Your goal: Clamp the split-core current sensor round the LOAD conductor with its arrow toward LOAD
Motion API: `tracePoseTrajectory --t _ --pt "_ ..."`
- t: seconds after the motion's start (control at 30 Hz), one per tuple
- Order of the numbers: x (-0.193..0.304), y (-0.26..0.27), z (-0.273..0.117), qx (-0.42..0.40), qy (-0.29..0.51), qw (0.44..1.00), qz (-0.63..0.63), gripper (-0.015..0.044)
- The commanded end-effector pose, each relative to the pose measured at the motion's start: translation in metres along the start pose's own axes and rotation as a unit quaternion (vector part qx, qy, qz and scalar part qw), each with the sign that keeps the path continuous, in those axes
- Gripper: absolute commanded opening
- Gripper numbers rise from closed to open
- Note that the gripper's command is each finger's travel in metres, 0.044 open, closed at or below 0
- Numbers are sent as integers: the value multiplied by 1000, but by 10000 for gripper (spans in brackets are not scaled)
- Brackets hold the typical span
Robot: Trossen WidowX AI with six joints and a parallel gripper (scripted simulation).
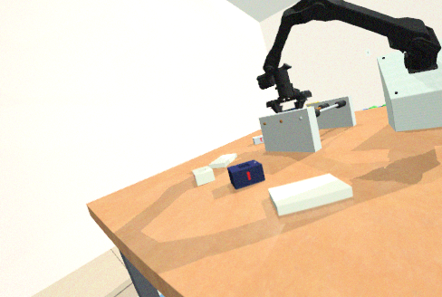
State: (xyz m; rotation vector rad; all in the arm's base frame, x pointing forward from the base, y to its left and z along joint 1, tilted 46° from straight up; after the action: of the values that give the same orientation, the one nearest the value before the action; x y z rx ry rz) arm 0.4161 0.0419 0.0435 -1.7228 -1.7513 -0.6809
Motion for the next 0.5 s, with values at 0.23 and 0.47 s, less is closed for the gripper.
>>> tracePoseTrajectory --t 0.23,0.47 --pt "0 0 0 0 0 1000 0 230" --pt "0 0 0 0 0 1000 0 144"
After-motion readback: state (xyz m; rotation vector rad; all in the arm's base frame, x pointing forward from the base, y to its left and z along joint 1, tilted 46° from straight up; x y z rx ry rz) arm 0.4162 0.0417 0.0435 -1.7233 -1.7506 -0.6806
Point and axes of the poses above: the point midway between the two fingers, 35 mm back from their tips, its own z axis out along the fingers, its own y axis across the jaws, x = y × z, the point moved 8 cm from there along -z, back along the fingers, and after that the axes turned 10 degrees about -z, right-handed, at the moved point
